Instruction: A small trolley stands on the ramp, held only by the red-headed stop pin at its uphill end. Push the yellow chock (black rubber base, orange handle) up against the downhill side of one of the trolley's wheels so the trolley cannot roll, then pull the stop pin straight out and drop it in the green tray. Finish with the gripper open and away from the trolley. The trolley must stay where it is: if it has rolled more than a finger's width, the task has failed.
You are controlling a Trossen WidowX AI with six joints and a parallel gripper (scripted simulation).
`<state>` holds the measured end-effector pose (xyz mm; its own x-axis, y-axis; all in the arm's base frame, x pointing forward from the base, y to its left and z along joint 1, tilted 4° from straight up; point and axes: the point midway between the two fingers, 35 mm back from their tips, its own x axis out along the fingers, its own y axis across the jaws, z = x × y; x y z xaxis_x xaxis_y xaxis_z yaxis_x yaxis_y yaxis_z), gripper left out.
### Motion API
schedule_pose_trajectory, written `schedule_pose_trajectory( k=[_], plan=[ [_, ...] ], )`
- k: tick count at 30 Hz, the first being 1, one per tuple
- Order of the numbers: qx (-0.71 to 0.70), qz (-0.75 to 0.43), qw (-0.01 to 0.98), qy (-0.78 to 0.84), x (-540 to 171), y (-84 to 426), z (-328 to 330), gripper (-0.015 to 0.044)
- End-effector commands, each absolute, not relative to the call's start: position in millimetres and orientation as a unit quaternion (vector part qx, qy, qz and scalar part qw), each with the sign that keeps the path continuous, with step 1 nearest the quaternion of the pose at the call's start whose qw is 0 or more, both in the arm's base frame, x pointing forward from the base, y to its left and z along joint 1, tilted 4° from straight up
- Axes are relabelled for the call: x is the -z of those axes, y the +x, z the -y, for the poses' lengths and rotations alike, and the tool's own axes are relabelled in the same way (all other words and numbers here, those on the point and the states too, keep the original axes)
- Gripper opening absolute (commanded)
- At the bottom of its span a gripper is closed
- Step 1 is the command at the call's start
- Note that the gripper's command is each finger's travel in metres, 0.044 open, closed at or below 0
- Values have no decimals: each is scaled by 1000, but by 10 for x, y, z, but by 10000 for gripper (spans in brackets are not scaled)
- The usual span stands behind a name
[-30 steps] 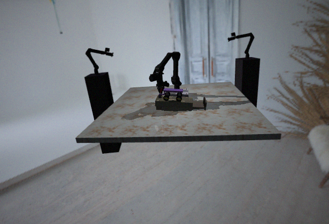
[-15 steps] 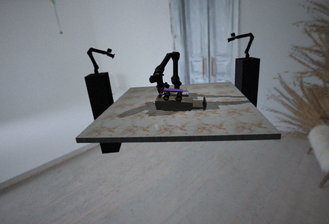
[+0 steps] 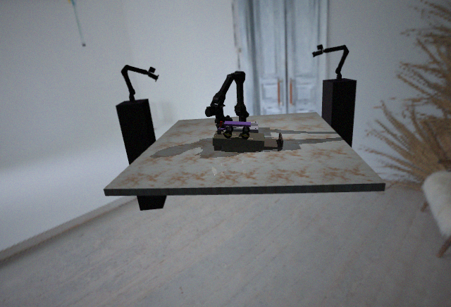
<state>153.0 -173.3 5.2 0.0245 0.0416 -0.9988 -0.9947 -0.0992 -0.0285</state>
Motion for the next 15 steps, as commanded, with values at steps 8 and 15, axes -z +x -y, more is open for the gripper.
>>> schedule_pose_trajectory(
  k=[8, 15],
  plan=[
    [-527, -458, 491, -521, -56, 1531, 1735, 32],
    [-527, -457, 493, -520, -186, 1529, 1743, 0]
  ],
)
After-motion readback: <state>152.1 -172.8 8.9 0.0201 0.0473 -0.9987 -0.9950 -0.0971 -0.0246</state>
